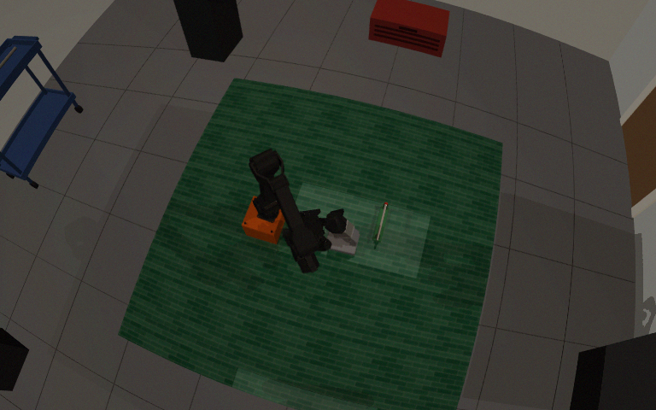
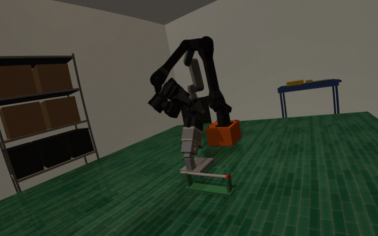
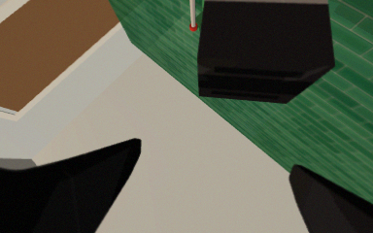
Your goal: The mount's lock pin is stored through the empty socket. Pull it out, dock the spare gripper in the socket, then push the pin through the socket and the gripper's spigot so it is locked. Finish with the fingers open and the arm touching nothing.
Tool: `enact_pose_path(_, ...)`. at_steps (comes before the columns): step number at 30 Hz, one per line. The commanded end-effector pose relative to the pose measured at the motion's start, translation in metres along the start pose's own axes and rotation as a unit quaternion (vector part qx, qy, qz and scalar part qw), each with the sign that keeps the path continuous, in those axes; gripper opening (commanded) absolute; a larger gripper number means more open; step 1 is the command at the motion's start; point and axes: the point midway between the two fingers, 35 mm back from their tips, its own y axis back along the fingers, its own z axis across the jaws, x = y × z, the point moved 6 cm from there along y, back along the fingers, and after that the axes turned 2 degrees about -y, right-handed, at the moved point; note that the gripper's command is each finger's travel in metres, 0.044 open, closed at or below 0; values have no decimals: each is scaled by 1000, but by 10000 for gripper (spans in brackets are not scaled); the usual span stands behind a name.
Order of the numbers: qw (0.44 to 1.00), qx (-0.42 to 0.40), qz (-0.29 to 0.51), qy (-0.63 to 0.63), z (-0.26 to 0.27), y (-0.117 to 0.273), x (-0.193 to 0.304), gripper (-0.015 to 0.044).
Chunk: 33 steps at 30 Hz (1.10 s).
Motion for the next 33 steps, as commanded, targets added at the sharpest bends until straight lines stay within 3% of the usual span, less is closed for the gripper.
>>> enact_pose_path(1, 1000, -4, -12, -2, 4, 2, 8, 440)
enact_pose_path(19, 999, -11, -44, -1, 13, 9, 26, 440)
enact_pose_path(29, 999, -12, -46, -3, 12, -58, 74, 180)
enact_pose_path(33, 999, -15, -40, -3, 12, -62, 79, 180)
